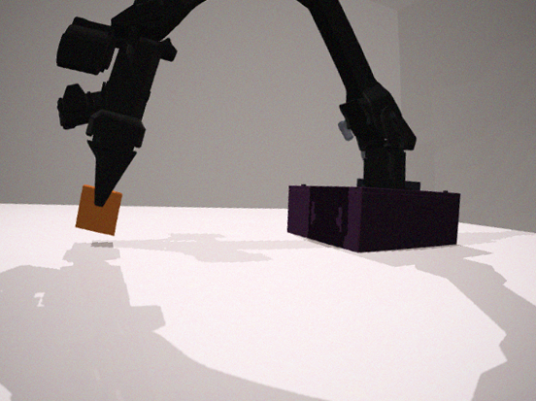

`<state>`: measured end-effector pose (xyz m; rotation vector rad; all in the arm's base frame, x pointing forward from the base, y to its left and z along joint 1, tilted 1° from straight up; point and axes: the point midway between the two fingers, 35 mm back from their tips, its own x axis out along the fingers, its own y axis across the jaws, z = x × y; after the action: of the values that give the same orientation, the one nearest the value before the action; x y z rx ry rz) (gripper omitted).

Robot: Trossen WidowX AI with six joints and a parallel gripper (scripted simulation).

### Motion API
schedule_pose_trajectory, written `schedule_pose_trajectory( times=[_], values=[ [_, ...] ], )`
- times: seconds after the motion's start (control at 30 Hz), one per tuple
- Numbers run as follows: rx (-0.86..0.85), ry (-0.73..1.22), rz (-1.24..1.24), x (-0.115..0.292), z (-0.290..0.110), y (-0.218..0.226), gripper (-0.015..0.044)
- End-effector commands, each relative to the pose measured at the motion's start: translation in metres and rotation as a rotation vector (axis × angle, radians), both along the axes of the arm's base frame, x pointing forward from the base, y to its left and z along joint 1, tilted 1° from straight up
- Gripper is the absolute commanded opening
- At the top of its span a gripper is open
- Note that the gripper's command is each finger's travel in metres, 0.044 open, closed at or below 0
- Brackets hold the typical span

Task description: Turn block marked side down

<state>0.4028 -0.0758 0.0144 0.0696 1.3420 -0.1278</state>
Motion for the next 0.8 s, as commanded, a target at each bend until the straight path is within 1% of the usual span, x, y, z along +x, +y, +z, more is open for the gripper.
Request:
schedule_pose_trajectory(
  times=[0.0,0.57,0.77],
  values=[
    [-0.007,-0.07,0.004,-0.0005,0.0012,0.0003,0.0],
    [-0.04,-0.309,0.011,-0.0083,0.0028,0.0016,0.0],
    [-0.042,-0.319,0.011,-0.0089,0.0031,0.0017,0.0]
  ],
)
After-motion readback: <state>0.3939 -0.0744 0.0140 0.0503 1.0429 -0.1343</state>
